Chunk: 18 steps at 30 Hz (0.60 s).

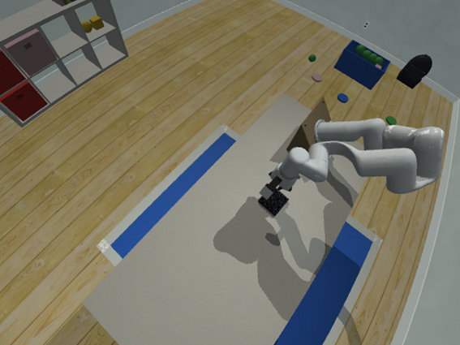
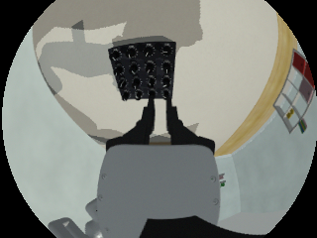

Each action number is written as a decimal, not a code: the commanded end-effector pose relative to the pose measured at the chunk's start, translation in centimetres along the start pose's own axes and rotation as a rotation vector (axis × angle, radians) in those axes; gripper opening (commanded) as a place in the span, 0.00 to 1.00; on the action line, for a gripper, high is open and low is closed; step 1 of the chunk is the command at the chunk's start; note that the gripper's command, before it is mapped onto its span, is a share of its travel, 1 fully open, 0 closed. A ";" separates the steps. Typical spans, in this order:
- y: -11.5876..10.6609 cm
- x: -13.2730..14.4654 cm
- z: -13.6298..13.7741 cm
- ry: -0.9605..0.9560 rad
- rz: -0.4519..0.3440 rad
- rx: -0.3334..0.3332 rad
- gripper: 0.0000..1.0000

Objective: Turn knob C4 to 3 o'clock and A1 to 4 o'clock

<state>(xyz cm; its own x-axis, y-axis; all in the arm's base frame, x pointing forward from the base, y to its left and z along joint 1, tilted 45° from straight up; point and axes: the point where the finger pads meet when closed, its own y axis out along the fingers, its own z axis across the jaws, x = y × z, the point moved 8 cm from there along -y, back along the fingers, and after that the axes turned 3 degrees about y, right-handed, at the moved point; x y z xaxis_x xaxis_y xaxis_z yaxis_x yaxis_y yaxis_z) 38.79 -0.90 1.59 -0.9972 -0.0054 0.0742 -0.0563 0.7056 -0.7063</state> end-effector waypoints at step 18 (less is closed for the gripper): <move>-1.0 -2.3 -3.3 -0.633 0.008 0.001 0.19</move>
<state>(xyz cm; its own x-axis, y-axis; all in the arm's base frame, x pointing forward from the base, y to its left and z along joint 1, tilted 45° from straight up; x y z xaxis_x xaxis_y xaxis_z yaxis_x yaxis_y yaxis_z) 40.80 0.51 3.83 -0.8963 -0.3483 -0.2746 -0.0570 0.7044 -0.7075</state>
